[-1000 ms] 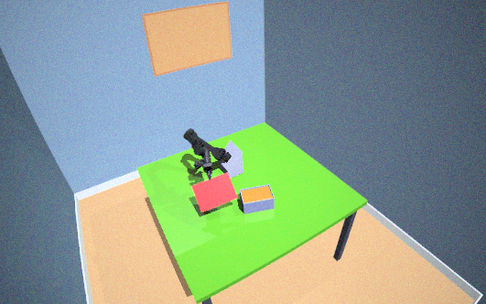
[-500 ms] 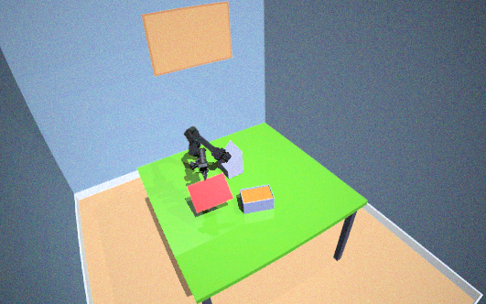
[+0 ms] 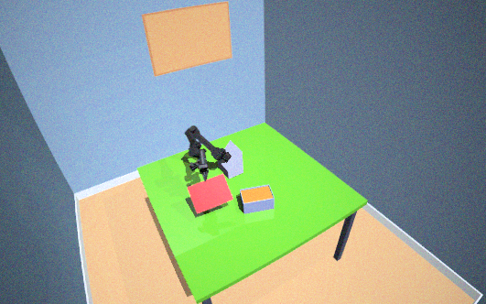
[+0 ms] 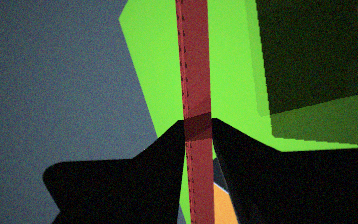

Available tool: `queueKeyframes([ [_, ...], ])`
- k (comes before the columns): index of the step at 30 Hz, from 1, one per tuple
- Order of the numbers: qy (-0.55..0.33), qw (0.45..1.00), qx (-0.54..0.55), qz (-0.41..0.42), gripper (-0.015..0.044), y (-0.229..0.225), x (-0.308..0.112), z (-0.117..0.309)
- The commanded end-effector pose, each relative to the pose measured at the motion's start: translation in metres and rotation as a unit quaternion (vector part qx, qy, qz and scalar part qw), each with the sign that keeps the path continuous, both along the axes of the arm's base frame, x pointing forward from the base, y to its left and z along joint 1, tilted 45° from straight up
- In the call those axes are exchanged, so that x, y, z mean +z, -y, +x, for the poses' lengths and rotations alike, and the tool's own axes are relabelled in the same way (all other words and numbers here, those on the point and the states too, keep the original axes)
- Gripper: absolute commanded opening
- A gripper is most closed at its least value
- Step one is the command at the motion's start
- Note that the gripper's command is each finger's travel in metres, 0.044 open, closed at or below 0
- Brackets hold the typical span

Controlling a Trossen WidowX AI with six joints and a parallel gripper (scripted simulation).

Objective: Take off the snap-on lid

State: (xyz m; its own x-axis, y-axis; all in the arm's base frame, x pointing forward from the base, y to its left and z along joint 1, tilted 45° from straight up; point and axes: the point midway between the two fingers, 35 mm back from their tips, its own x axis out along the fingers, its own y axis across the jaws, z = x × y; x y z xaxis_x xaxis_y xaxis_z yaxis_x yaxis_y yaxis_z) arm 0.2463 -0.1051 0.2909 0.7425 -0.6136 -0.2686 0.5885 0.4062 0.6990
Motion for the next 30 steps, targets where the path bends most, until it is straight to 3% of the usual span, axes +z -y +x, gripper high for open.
queueKeyframes([
  [1, 0.003, 1.0, 0.004, -0.002, 0.0, 0.002, -0.003, 0.001],
  [30, 0.003, 1.0, 0.004, -0.002, 0.0, 0.019, -0.019, 0.002],
])
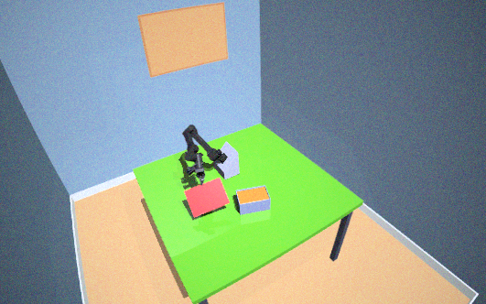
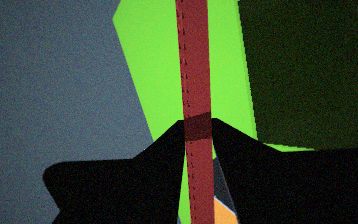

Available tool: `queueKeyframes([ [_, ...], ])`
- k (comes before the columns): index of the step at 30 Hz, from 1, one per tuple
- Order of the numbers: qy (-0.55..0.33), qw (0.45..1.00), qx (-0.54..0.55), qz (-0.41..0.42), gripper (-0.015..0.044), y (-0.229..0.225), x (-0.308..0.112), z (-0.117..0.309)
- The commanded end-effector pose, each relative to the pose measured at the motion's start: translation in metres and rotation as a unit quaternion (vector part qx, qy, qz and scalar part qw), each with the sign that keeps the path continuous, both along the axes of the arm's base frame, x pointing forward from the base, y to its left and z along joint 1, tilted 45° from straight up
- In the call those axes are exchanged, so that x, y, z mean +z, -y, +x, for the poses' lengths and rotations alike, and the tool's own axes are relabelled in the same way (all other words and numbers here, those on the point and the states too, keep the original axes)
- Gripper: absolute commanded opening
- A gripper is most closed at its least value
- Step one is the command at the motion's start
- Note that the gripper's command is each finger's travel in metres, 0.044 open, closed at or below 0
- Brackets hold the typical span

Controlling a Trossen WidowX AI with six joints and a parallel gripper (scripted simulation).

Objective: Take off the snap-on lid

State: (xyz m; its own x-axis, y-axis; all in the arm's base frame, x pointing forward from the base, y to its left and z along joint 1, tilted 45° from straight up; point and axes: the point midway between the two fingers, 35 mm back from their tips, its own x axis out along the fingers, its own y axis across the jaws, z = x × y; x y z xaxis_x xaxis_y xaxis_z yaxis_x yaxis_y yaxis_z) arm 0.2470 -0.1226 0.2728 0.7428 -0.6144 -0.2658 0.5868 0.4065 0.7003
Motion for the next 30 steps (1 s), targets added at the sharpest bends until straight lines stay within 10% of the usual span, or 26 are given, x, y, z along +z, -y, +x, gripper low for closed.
queueKeyframes([
  [1, 0.002, 1.0, 0.005, -0.002, 0.0, 0.002, -0.001, 0.001],
  [30, 0.002, 1.0, 0.005, -0.003, 0.0, 0.018, -0.017, 0.002],
])
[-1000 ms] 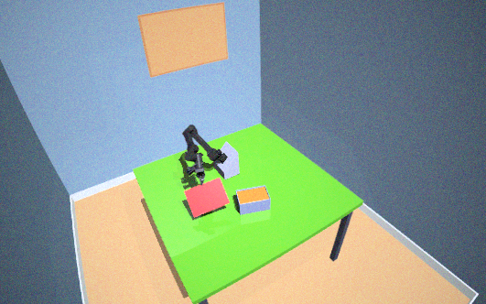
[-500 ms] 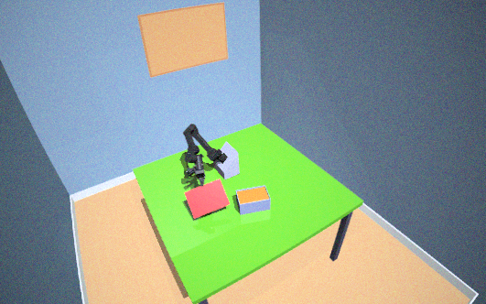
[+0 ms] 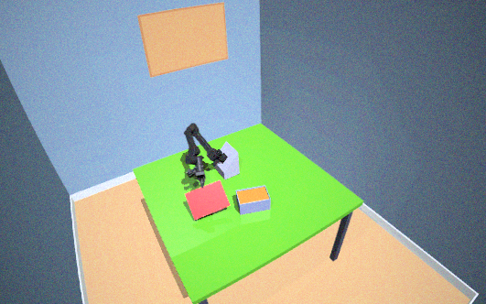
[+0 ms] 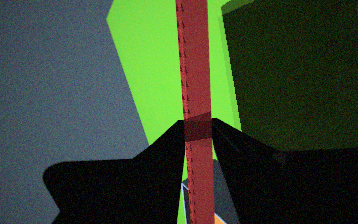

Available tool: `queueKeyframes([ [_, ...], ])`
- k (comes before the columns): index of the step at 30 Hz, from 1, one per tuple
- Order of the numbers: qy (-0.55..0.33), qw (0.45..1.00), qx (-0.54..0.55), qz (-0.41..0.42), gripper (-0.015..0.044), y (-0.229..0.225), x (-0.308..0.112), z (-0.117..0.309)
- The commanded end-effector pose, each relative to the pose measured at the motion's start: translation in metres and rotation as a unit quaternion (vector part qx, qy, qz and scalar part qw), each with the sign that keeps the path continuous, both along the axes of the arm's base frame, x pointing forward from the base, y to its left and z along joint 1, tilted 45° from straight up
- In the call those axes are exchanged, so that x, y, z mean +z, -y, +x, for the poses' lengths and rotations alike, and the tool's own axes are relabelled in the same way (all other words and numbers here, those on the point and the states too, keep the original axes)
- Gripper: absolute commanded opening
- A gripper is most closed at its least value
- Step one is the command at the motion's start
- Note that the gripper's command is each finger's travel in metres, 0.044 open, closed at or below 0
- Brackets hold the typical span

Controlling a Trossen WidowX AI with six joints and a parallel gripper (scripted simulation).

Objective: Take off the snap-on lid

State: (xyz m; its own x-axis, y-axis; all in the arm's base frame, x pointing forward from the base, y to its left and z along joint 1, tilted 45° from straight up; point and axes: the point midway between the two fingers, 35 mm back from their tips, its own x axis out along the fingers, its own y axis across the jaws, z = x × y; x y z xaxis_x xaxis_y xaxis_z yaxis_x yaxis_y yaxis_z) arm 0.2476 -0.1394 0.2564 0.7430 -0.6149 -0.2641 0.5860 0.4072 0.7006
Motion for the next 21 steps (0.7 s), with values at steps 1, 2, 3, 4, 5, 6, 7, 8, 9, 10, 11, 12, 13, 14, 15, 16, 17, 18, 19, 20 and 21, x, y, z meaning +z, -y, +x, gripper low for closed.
queueKeyframes([
  [1, 0.001, 1.0, 0.005, -0.002, 0.0, 0.002, -0.001, 0.001],
  [2, 0.001, 1.0, 0.005, -0.002, 0.0, 0.002, -0.002, 0.001],
  [3, 0.001, 1.0, 0.005, -0.002, 0.0, 0.003, -0.003, 0.001],
  [4, 0.001, 1.0, 0.005, -0.002, 0.0, 0.003, -0.003, 0.001],
  [5, 0.001, 1.0, 0.005, -0.002, 0.0, 0.004, -0.004, 0.001],
  [6, 0.001, 1.0, 0.005, -0.002, 0.0, 0.004, -0.004, 0.001],
  [7, 0.001, 1.0, 0.005, -0.002, 0.0, 0.005, -0.005, 0.001],
  [8, 0.001, 1.0, 0.005, -0.002, 0.0, 0.006, -0.005, 0.001],
  [9, 0.001, 1.0, 0.005, -0.002, 0.0, 0.006, -0.006, 0.001],
  [10, 0.001, 1.0, 0.005, -0.002, 0.0, 0.007, -0.006, 0.001],
  [11, 0.001, 1.0, 0.005, -0.002, 0.0, 0.007, -0.007, 0.001],
  [12, 0.001, 1.0, 0.005, -0.003, 0.0, 0.008, -0.008, 0.001],
  [13, 0.001, 1.0, 0.005, -0.003, 0.0, 0.008, -0.008, 0.001],
  [14, 0.001, 1.0, 0.005, -0.003, 0.0, 0.009, -0.009, 0.001],
  [15, 0.001, 1.0, 0.005, -0.003, 0.0, 0.01, -0.009, 0.001],
  [16, 0.001, 1.0, 0.005, -0.003, 0.0, 0.01, -0.01, 0.002],
  [17, 0.001, 1.0, 0.005, -0.003, 0.0, 0.011, -0.01, 0.002],
  [18, 0.002, 1.0, 0.005, -0.003, 0.0, 0.011, -0.011, 0.002],
  [19, 0.002, 1.0, 0.005, -0.003, 0.0, 0.012, -0.011, 0.002],
  [20, 0.002, 1.0, 0.005, -0.003, 0.0, 0.012, -0.012, 0.002],
  [21, 0.002, 1.0, 0.005, -0.003, 0.0, 0.013, -0.012, 0.002],
])
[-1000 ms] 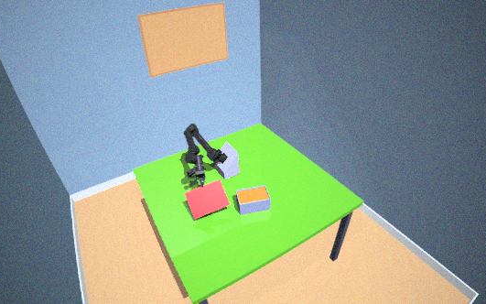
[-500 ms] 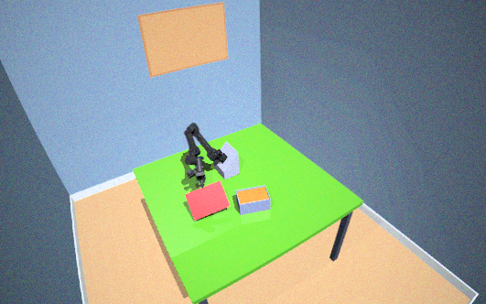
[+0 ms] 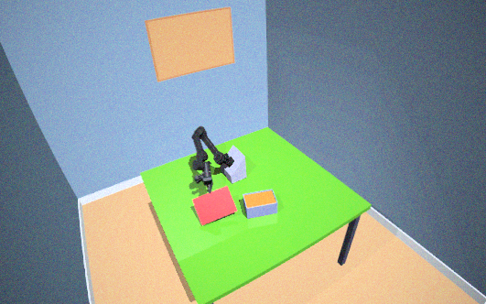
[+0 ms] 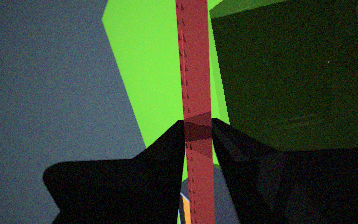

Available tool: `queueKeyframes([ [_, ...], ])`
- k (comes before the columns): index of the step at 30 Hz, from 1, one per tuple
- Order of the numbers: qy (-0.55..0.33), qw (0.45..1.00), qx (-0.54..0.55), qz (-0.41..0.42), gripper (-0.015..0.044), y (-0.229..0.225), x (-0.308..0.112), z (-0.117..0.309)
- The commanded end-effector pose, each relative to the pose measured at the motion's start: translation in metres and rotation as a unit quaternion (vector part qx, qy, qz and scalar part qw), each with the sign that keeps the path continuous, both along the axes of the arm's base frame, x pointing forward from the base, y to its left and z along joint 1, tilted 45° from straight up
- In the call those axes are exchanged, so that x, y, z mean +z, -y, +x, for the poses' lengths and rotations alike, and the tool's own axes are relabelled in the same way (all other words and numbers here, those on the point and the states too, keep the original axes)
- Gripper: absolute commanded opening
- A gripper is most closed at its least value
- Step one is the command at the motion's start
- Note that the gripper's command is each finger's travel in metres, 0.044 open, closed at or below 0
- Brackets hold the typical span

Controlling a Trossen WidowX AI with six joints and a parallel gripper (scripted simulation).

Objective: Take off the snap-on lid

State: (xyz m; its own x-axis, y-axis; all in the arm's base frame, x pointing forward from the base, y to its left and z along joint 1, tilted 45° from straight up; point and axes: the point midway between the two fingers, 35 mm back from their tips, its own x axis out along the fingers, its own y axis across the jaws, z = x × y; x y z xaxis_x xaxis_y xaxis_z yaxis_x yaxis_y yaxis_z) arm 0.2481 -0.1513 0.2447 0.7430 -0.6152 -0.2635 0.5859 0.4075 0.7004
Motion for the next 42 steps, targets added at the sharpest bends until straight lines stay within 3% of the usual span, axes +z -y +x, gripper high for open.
queueKeyframes([
  [1, 0.001, 1.0, 0.005, -0.002, 0.0, 0.002, -0.001, 0.001],
  [42, 0.001, 1.0, 0.005, -0.003, 0.0, 0.025, -0.024, 0.002],
])
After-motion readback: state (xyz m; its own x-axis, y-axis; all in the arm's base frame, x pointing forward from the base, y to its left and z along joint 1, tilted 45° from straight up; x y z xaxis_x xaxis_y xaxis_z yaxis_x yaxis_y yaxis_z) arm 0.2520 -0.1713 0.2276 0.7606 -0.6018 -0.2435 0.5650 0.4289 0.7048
